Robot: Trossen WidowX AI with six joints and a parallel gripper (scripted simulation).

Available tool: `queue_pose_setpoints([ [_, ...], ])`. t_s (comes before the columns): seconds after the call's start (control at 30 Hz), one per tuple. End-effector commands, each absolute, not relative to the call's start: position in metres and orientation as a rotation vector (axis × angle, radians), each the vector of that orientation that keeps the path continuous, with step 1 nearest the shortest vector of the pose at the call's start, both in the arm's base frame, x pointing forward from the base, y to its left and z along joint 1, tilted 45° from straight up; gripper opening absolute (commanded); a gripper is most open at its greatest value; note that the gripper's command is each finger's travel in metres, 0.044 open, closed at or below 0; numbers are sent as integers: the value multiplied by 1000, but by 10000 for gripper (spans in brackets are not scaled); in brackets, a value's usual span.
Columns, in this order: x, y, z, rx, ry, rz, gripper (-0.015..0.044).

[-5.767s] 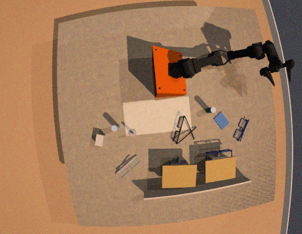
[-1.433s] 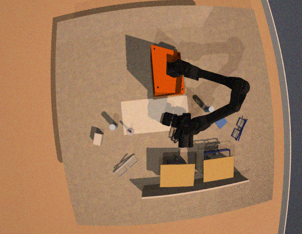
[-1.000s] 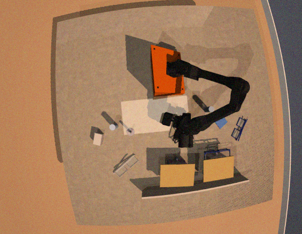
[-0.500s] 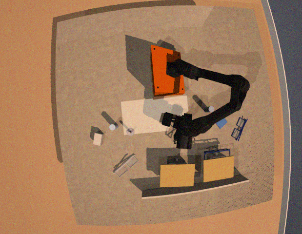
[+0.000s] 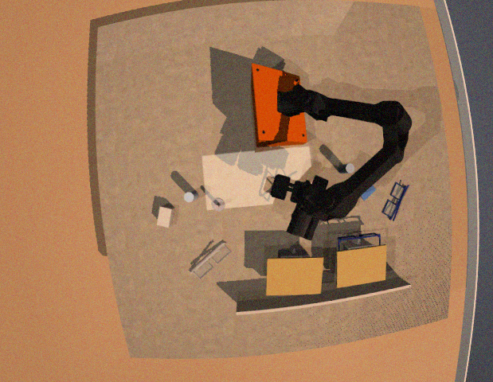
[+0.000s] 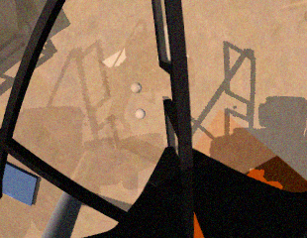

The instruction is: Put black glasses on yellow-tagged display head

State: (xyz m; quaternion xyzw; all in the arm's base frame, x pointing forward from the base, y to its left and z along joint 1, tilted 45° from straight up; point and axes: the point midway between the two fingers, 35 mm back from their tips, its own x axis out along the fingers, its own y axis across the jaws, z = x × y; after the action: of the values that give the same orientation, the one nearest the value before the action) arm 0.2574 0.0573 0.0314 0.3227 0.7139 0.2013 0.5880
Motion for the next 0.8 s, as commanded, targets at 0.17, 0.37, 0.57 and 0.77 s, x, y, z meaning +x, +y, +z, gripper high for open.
queue_pose_setpoints([
  [0.17,267,41,21,869,1726,319,0],
  [0.37,278,19,2,1044,1786,98,0],
  [0.57,287,-4,-18,1215,1828,-131,0],
  [0.77,292,-27,-40,1384,1851,-368,0],
])
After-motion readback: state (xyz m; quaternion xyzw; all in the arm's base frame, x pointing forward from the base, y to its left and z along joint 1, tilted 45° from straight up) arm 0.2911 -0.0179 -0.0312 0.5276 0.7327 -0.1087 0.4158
